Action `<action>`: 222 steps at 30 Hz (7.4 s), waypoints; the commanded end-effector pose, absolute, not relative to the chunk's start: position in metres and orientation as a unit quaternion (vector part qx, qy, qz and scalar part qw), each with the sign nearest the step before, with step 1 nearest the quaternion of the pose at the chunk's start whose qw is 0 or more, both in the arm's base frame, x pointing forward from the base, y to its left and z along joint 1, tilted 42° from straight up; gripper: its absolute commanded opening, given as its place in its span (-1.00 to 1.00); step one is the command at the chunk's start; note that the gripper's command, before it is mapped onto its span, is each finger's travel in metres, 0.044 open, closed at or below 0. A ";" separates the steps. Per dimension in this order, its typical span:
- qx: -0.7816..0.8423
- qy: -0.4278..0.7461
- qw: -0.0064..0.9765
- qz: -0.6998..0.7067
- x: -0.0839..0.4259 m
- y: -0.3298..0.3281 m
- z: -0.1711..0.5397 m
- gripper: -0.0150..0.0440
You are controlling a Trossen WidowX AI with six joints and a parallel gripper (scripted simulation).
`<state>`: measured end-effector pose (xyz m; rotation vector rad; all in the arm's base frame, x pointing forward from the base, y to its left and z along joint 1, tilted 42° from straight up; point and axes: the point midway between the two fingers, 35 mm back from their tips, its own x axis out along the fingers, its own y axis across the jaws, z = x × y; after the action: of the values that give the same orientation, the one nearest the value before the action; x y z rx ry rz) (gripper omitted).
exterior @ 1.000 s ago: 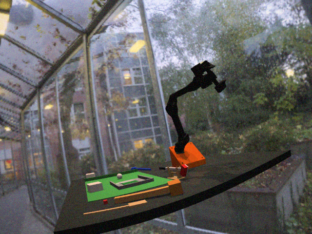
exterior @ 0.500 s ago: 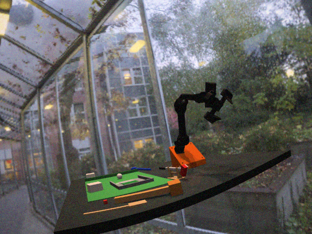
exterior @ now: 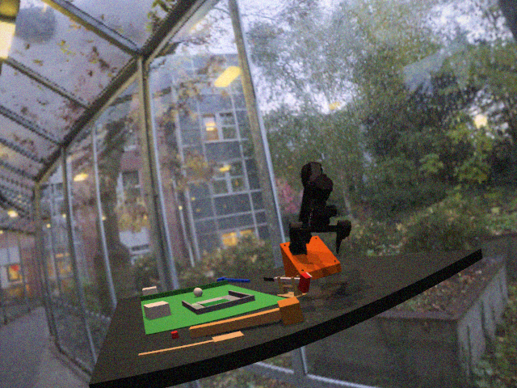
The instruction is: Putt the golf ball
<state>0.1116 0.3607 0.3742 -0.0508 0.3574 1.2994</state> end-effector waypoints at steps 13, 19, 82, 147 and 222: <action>-0.330 0.206 0.680 0.621 0.234 0.262 0.192 1.00; -0.335 0.233 0.647 0.644 0.247 0.215 0.146 1.00; -0.253 0.137 0.596 0.749 0.190 0.193 0.045 1.00; -0.242 0.201 0.605 0.731 0.223 0.113 0.097 -0.49; 0.161 0.660 0.656 0.330 0.287 -0.168 -0.145 -0.49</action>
<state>0.2877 -0.1738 -0.1370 0.3589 1.4932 0.7515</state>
